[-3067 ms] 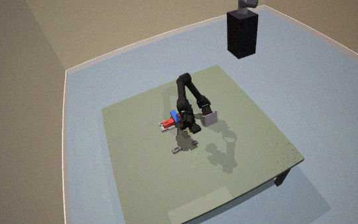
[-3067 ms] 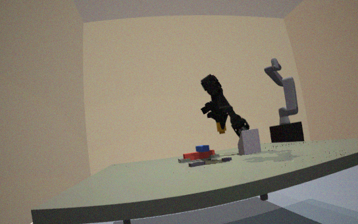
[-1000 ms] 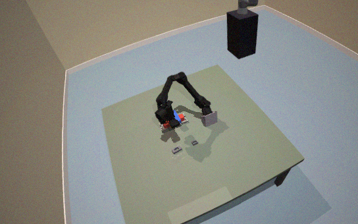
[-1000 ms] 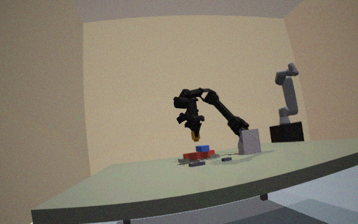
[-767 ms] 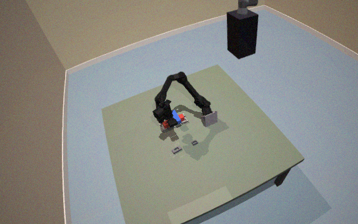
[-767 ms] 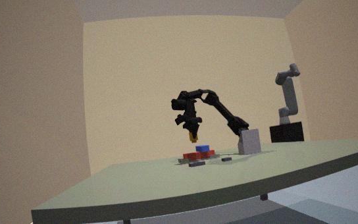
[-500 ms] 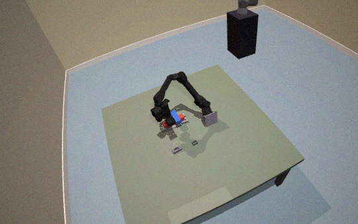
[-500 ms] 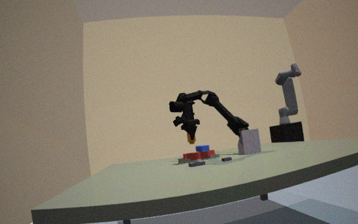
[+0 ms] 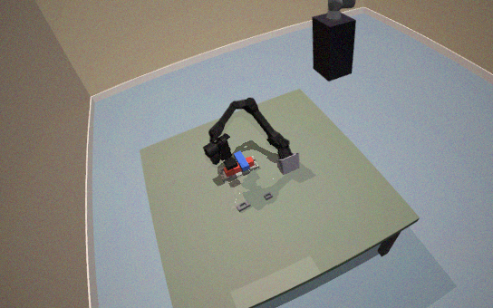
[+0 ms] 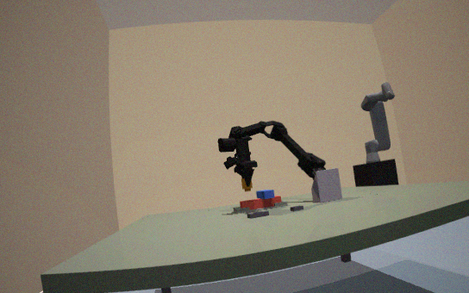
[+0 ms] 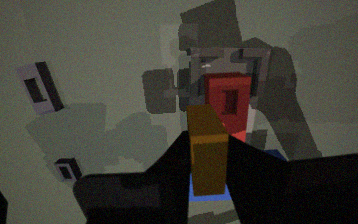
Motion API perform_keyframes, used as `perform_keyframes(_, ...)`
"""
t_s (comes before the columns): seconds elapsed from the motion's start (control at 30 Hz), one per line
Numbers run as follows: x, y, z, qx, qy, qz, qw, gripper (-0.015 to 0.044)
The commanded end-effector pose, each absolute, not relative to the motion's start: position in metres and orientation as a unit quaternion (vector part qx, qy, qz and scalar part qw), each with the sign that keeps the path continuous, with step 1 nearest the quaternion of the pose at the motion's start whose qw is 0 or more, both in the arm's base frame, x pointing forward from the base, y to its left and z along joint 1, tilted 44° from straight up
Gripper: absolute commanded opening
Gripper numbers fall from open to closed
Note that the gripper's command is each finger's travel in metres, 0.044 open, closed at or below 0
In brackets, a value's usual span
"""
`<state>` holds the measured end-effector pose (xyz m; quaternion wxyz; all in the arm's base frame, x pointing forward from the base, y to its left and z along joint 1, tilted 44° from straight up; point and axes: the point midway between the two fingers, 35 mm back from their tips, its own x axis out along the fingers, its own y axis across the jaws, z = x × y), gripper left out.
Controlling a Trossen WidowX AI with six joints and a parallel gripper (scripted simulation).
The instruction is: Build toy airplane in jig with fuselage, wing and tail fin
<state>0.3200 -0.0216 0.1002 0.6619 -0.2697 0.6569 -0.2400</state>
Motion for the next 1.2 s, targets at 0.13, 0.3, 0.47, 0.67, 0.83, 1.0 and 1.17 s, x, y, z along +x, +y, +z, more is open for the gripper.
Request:
perform_keyframes(0.13,0.322,-0.044,0.115,-0.274,0.653,-0.251,0.660,0.0000)
perform_keyframes(0.3,0.322,-0.053,0.120,-0.276,0.653,-0.255,0.658,0.0000)
perform_keyframes(0.47,0.322,-0.053,0.120,-0.276,0.653,-0.255,0.658,0.0067)
perform_keyframes(0.67,0.322,-0.053,0.120,-0.276,0.653,-0.255,0.658,0.0067)
perform_keyframes(0.83,0.322,-0.053,0.120,-0.276,0.653,-0.255,0.658,0.0067)
perform_keyframes(1.0,0.322,-0.053,0.120,-0.276,0.653,-0.255,0.658,0.0067)
perform_keyframes(1.17,0.323,-0.054,0.122,-0.276,0.653,-0.255,0.658,0.0067)
